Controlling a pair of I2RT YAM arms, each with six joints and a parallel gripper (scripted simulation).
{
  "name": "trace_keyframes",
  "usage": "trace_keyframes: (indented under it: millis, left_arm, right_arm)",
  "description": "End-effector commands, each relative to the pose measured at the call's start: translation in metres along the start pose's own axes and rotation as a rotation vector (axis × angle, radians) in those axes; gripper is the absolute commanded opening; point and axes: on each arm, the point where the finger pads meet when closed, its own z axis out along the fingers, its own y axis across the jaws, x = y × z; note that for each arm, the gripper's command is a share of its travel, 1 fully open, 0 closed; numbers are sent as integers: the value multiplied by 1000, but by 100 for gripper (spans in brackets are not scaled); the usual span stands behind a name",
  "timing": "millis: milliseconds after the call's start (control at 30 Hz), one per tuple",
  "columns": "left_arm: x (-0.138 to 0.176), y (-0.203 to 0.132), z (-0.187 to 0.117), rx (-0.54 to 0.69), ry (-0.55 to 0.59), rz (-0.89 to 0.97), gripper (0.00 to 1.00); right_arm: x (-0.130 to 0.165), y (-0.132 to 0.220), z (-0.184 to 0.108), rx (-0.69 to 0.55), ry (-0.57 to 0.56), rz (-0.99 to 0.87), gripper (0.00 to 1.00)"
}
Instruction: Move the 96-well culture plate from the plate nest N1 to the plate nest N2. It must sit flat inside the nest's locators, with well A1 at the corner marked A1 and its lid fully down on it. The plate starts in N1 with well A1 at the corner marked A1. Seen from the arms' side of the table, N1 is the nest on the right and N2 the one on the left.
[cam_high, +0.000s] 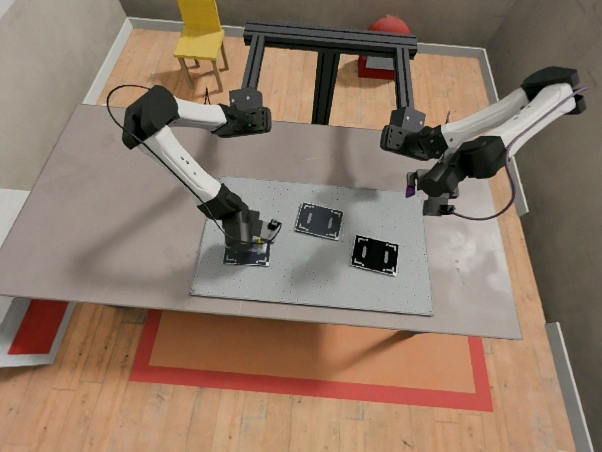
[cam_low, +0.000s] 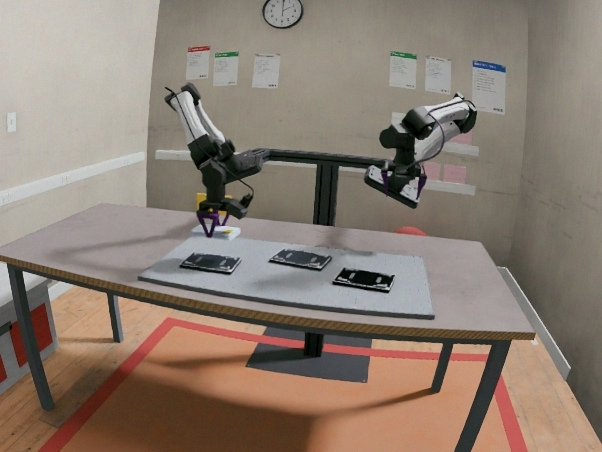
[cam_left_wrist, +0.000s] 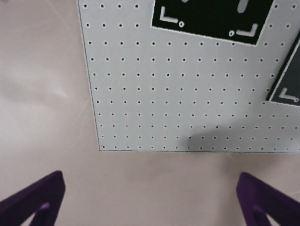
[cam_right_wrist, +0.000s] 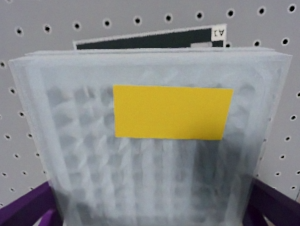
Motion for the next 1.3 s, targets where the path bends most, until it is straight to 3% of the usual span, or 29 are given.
trace_keyframes:
  millis: [0, 1267]
  left_arm:
    - [-3, -2, -1, 13, -9, -8, 100]
    - [-3, -2, -1, 13, -9, -8, 100]
  right_arm:
    - [-14, 12, 5, -15, 11, 76, 0]
    - [-108, 64, 0, -2, 7, 78, 0]
